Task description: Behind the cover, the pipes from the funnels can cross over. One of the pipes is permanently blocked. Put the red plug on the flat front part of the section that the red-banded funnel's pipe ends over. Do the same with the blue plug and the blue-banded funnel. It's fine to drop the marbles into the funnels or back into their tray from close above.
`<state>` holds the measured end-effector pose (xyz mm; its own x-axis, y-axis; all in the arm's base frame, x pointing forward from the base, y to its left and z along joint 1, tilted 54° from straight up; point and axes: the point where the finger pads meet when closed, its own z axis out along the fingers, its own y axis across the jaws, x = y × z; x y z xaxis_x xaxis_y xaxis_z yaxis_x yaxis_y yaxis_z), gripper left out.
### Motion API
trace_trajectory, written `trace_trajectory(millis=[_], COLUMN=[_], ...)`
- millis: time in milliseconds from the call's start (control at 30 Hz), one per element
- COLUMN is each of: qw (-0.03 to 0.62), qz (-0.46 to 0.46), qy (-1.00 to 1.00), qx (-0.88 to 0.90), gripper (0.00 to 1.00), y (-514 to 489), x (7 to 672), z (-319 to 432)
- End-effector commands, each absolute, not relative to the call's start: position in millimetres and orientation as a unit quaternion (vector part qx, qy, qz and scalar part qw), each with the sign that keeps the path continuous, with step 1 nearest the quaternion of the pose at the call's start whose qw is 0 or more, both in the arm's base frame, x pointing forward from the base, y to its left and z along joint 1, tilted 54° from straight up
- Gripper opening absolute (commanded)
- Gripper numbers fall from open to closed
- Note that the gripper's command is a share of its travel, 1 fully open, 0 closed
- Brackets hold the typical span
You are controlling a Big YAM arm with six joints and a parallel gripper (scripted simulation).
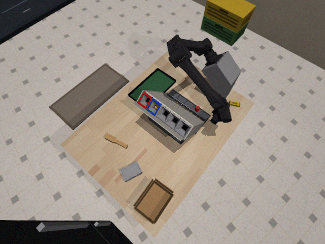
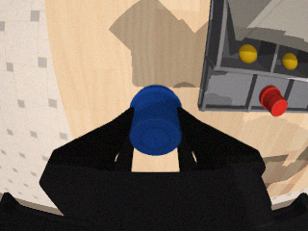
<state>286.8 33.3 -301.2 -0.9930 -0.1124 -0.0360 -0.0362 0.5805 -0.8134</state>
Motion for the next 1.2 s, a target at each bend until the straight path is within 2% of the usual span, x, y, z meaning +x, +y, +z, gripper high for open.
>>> trace_trajectory(millis=[0,1167], qw=[0.051,0.047], qz=[-0.451,-0.454], qy=[0.890,0.889], qx=[-0.036,-0.042], gripper=[0.00,0.00], y=[41.3,42.9], x=[297.6,298.5], z=[-305.2,-304.9])
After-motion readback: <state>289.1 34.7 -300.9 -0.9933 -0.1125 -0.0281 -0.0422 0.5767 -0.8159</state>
